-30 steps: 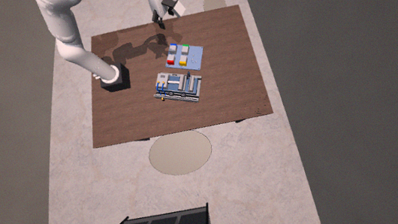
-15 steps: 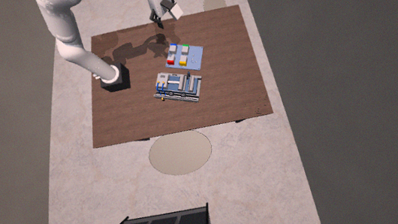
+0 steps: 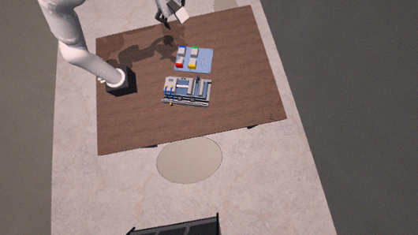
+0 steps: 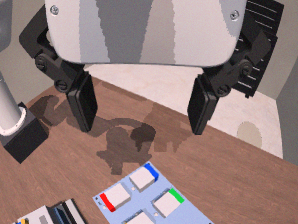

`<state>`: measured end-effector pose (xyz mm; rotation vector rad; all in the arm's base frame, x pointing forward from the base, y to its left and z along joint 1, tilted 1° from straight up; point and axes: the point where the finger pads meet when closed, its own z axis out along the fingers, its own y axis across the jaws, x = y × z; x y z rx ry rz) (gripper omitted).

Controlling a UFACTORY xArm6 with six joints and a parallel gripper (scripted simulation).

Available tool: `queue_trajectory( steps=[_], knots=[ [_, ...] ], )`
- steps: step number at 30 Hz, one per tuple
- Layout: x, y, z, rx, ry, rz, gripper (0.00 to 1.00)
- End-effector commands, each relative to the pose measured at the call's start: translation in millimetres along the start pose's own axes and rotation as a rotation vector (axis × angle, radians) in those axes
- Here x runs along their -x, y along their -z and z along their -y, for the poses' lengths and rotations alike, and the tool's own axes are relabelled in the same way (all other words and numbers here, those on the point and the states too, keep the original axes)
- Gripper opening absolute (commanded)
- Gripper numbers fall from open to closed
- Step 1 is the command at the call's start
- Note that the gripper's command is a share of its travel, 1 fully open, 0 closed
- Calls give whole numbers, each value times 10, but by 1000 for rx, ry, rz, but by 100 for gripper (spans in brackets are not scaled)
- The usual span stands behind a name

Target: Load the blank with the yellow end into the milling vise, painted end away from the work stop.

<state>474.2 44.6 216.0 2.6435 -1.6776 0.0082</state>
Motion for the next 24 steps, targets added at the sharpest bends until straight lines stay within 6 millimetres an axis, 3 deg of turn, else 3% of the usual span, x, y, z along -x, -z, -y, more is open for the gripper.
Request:
queue_trajectory(
  steps=[1, 11, 24],
  knots=[
    [-2, 17, 5, -3, -107, -2, 100],
    [-2, 17, 5, -3, -176, -2, 100],
    [-2, 16, 5, -4, -397, -2, 100]
  ],
)
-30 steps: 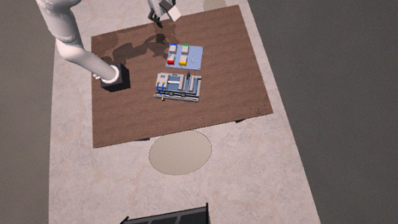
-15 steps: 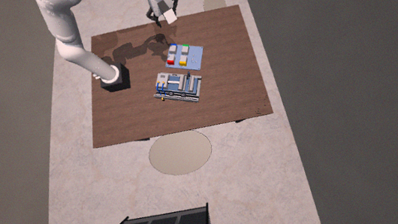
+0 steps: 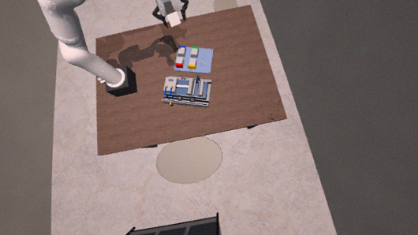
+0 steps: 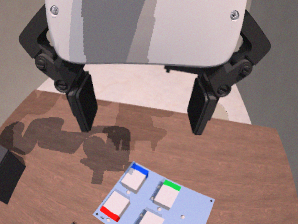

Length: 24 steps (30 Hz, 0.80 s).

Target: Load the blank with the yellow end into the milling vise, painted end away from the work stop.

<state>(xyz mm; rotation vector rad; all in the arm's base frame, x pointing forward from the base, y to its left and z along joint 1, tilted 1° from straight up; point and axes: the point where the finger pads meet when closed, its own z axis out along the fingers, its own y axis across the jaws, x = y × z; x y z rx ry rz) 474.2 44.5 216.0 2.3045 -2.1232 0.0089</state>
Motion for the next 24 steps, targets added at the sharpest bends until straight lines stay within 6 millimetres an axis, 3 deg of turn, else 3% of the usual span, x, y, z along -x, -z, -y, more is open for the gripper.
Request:
queue_trajectory(
  steps=[1, 5, 14, 24],
  knots=[
    [1, 17, 5, -4, -39, -3, 100],
    [1, 17, 5, -4, -53, -2, 100],
    [1, 16, 5, -4, -260, -3, 100],
    [1, 16, 5, -4, -320, -2, 100]
  ],
)
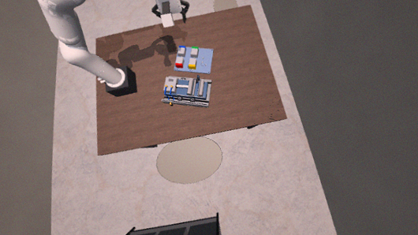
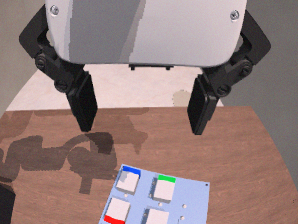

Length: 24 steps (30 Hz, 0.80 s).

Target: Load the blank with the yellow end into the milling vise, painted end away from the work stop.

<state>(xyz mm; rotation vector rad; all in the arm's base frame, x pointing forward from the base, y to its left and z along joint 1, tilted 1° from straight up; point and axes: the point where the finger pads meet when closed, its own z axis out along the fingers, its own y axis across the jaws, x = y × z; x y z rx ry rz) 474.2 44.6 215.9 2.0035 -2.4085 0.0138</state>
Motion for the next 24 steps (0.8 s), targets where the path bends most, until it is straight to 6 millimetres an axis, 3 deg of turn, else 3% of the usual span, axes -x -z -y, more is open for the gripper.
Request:
queue_trajectory(
  steps=[1, 7, 24],
  knots=[
    [1, 17, 5, -4, -78, 1, 100],
    [1, 17, 5, -4, -216, -1, 100],
    [1, 17, 5, -4, -255, -1, 100]
  ],
)
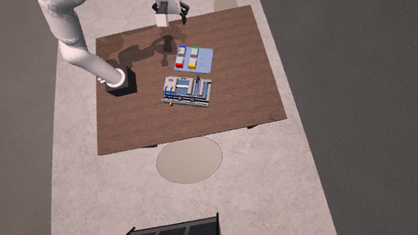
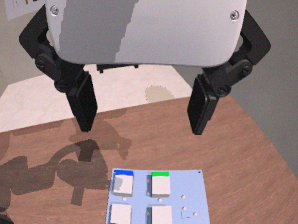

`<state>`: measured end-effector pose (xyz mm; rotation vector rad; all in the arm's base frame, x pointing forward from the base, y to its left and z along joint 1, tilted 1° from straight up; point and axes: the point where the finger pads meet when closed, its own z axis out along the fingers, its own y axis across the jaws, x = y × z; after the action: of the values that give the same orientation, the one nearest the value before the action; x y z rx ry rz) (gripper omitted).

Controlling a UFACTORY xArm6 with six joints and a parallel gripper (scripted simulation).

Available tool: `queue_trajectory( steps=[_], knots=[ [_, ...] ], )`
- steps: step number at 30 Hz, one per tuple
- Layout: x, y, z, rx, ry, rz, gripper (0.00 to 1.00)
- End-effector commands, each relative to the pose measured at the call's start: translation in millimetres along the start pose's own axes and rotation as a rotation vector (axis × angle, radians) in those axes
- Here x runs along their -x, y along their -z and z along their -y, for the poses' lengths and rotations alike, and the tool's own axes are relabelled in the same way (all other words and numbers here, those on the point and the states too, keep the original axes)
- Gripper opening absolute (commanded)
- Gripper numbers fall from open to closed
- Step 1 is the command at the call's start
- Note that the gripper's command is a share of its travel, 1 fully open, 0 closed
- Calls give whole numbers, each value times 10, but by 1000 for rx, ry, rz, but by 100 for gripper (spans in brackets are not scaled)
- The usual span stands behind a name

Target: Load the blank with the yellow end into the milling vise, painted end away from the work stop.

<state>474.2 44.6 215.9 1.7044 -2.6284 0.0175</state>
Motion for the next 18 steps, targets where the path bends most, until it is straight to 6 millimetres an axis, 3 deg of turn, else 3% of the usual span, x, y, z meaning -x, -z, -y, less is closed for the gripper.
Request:
queue_trajectory(
  steps=[1, 7, 8, 18],
  knots=[
    [3, 17, 5, -4, -18, 1, 100],
    [3, 17, 5, -4, -18, 1, 100],
    [3, 16, 5, -3, -17, 1, 79],
    [3, 16, 5, -3, -17, 1, 79]
  ],
)
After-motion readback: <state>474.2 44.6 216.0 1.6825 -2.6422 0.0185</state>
